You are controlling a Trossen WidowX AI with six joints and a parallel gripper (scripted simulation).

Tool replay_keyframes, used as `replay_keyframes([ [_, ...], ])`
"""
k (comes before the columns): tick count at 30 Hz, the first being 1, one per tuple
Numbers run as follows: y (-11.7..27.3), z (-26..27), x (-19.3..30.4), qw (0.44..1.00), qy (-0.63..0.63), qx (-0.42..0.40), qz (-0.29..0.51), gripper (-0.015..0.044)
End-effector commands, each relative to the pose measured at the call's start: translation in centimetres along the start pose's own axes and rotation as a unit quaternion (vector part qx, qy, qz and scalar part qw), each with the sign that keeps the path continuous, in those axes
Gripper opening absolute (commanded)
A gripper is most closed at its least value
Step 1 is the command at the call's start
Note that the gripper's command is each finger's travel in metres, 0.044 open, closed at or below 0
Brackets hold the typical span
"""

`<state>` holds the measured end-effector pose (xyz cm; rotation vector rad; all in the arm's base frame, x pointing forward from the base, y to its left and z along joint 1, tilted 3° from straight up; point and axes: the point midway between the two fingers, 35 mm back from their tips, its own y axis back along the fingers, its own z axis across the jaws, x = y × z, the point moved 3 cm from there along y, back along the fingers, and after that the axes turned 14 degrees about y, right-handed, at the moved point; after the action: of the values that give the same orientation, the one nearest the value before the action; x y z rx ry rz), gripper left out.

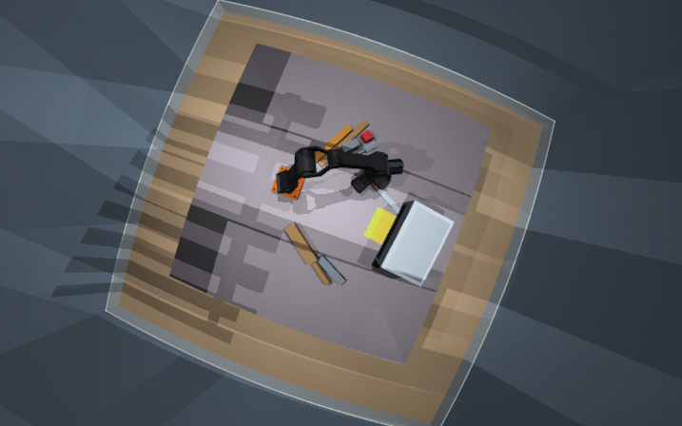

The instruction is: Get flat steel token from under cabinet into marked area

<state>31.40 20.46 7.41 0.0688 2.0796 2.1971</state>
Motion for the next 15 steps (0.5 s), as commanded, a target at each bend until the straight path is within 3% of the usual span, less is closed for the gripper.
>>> replay_keyframes([
  [1, 0.0, -0.2, -0.7, 1.000, 0.000, -0.001, 0.001, 0.0000],
  [15, 0.0, -0.6, -2.6, 1.000, 0.000, -0.001, 0.000, 0.0000],
])
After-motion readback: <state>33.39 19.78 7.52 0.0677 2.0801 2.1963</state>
